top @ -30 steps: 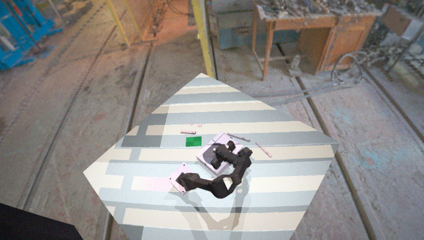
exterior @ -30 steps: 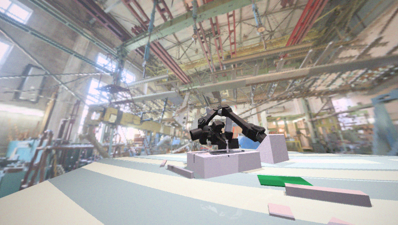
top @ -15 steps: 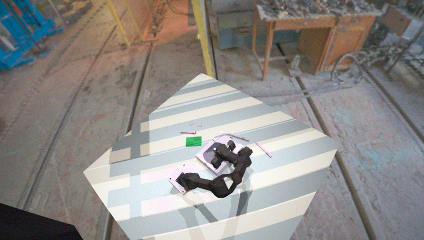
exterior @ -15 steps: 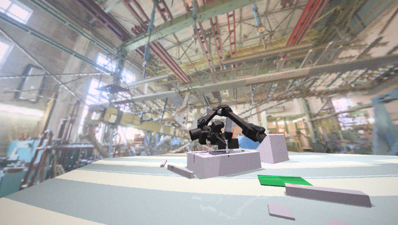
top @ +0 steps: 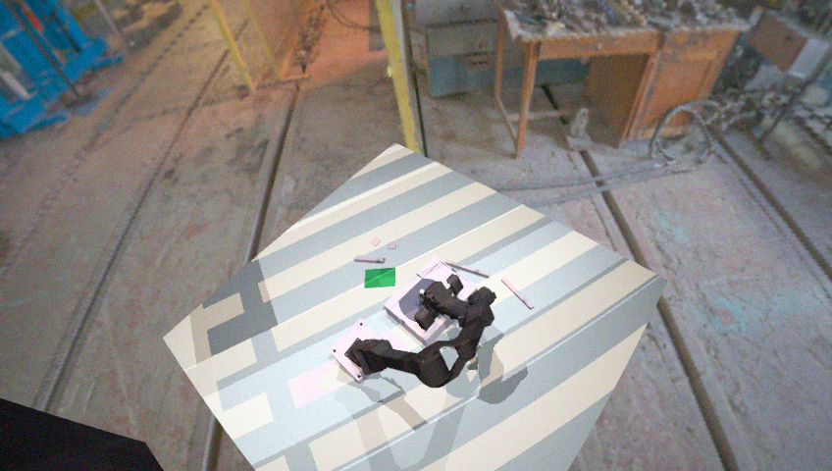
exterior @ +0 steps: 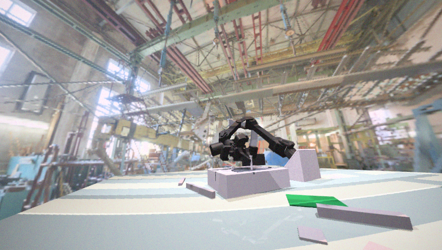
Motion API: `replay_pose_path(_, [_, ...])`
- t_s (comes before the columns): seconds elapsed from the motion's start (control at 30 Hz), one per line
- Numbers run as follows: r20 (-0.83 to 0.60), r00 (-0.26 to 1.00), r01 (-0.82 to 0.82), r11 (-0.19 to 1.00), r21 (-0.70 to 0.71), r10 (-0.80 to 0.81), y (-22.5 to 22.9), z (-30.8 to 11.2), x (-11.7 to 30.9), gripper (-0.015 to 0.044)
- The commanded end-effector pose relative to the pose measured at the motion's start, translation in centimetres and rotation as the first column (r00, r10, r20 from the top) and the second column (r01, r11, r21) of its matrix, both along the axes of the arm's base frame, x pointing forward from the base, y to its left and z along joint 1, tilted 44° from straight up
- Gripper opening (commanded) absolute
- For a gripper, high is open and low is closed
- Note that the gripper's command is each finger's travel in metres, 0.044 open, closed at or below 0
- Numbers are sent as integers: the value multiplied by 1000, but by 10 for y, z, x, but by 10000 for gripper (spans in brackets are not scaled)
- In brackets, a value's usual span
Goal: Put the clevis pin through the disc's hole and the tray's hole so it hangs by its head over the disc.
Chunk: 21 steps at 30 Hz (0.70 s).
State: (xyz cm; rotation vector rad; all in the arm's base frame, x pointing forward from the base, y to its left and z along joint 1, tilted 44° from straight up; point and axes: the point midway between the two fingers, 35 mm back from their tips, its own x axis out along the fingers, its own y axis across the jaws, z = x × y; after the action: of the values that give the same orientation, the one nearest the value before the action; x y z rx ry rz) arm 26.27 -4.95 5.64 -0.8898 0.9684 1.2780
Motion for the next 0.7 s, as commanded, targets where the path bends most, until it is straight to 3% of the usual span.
replay_pose_path(0.0, [5,1000,4,1000,-3,-4,-1,0,3,0])
replay_pose_path(0.67, [6,1000,4,1000,-3,-4,-1,0,7,0])
